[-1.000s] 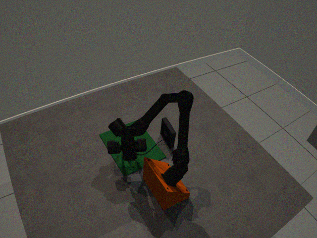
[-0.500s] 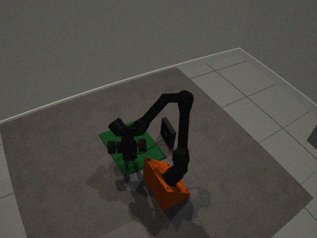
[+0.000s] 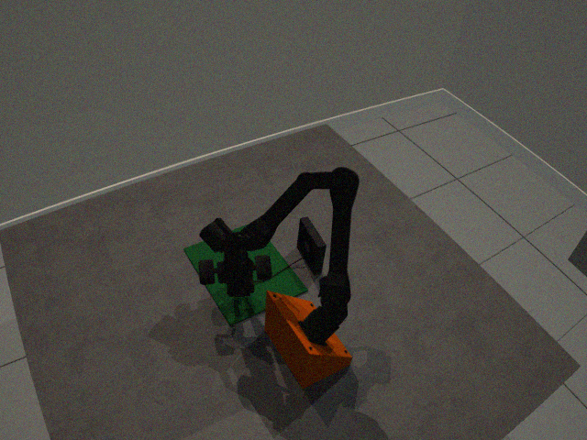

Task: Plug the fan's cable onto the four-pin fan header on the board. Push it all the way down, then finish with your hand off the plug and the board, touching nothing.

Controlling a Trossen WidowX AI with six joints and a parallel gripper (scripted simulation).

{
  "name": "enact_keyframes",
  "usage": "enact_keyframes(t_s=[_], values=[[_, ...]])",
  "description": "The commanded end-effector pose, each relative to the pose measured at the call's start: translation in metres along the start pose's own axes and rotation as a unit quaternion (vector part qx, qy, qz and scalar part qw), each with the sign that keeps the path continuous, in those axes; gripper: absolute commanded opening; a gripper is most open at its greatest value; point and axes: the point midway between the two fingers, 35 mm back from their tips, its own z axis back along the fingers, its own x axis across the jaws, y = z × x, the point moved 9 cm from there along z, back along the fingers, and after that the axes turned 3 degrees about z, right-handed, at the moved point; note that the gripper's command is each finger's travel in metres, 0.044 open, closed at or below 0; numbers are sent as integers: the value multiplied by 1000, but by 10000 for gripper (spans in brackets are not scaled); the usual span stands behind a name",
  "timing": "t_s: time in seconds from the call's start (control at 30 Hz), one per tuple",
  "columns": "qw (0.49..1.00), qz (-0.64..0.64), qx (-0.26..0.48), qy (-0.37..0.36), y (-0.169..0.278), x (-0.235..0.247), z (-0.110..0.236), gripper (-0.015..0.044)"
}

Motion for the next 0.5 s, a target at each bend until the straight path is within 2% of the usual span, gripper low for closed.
enact_keyframes(t_s=[0.0,0.47], values=[[1000,-5,2,3,6,-2,9,0],[1000,-4,1,4,23,-4,45,0]])
